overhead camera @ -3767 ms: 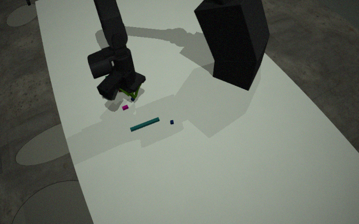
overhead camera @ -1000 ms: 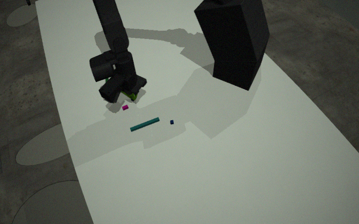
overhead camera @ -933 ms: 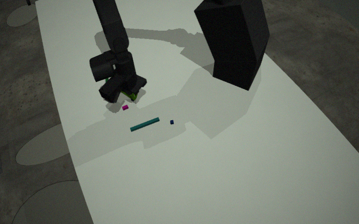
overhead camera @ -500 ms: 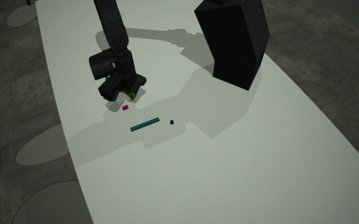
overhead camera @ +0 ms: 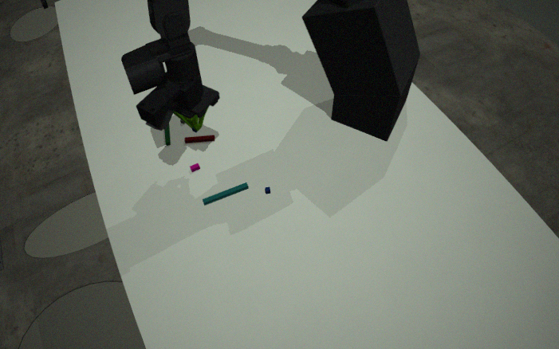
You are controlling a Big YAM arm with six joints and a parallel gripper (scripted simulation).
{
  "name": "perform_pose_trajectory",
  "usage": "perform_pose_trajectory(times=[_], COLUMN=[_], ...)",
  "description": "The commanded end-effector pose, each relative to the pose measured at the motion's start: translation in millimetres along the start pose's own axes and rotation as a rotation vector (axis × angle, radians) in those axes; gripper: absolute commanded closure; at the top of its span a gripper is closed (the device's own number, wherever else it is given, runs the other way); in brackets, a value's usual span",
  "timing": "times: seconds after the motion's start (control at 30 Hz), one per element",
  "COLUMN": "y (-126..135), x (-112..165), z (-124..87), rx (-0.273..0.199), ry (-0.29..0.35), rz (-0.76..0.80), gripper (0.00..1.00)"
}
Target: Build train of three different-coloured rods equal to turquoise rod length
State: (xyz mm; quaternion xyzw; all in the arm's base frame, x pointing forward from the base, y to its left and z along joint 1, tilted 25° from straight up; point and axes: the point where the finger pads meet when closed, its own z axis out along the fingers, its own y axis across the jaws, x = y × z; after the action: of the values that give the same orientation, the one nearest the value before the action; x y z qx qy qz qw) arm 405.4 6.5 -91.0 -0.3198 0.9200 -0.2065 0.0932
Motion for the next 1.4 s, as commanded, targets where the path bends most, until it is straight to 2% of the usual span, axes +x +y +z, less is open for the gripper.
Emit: perform_pose_trajectory(times=[0.0,0.07,0.13,0.37,0.47,0.57,0.63,0.67,0.7,0.73,0.77,0.8,0.9,0.97,1.0,1.03,1.07,1.13,1.2,1.23,1.27,1.37], y=[4,4,5,4,-10,-39,-40,-52,-52,-64,-64,-76,-76,-96,-96,-104,-104,-113,-115,-110,-106,-107], x=[0,8,10,9,11,35,35,49,49,65,65,82,82,115,115,129,129,148,155,157,147,147], z=[-13,-3,-2,-3,-10,-9,-9,-8,-8,-8,-8,-8,-8,-10,-10,-11,-11,-13,-14,-9,-7,-7], rx=[-0.005,-0.016,-0.018,-0.017,-0.008,-0.004,-0.002,-0.004,-0.004,-0.004,-0.004,-0.001,-0.001,0.007,0.007,0.012,0.012,0.019,0.023,0.009,0.001,0.003], ry=[0.004,0.034,0.037,0.034,0.011,-0.001,0.0,0.0,0.0,0.001,0.001,0.001,0.001,0.001,0.001,0.001,0.001,0.0,-0.001,0.014,0.007,0.007], rz=[0.005,0.014,0.015,0.01,0.058,0.186,0.186,0.246,0.246,0.31,0.31,0.376,0.376,0.499,0.499,0.549,0.549,0.616,0.639,0.636,0.612,0.606], gripper=[0.96,0.96,0.96,0.96,0.96,0.96,0.96,0.96,0.96,0.96,0.96,0.96,0.96,0.96,0.96,0.96,0.96,0.96,0.96,0.96,0.96,0.96])
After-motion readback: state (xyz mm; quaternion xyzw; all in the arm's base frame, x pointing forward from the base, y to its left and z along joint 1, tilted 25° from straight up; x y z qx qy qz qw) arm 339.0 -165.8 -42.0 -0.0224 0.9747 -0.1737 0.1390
